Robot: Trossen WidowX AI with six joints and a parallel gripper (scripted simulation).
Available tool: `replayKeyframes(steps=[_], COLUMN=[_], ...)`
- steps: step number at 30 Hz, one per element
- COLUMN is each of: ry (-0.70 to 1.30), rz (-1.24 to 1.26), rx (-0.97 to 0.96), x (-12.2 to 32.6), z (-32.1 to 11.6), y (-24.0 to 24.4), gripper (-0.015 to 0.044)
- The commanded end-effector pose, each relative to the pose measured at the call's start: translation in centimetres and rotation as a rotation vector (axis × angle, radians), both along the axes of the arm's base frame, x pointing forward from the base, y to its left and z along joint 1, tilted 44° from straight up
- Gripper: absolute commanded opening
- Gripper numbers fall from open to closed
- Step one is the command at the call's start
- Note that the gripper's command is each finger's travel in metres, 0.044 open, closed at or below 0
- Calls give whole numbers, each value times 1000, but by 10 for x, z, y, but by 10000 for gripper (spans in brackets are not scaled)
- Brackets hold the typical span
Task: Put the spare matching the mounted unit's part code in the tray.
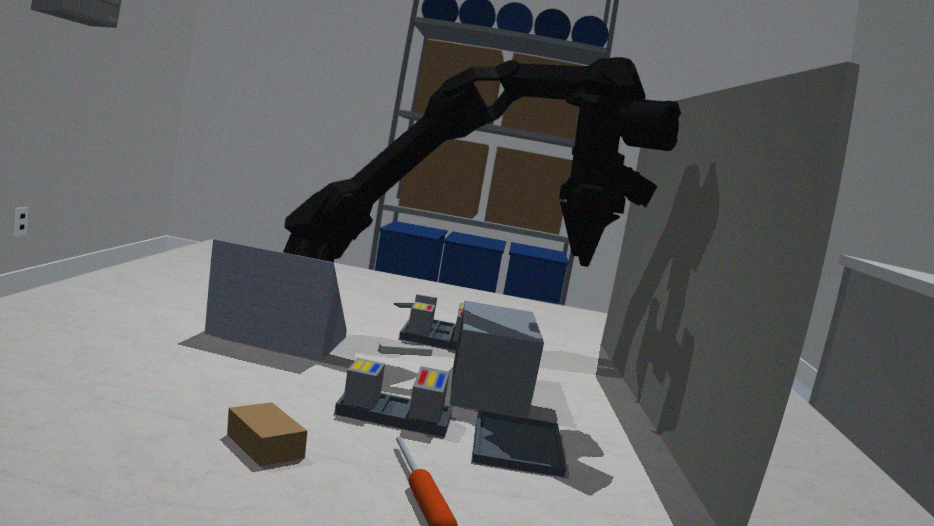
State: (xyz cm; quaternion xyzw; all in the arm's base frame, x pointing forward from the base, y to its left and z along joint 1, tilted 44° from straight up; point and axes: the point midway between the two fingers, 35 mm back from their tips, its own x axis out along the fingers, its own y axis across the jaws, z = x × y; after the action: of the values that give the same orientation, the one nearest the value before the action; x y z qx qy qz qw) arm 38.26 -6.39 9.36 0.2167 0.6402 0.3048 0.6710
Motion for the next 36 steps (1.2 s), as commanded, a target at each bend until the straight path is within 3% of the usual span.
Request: replayKeyframes(steps=[1,18,26,36], ry=[-6,-37,-312,-759], rz=[30,65,372,859], rx=[-2,-10,-60,-3], x=[-3,-6,-45,-152], z=[0,7,61,114], y=[-1,7,73,162], gripper=[440,440,440,440])
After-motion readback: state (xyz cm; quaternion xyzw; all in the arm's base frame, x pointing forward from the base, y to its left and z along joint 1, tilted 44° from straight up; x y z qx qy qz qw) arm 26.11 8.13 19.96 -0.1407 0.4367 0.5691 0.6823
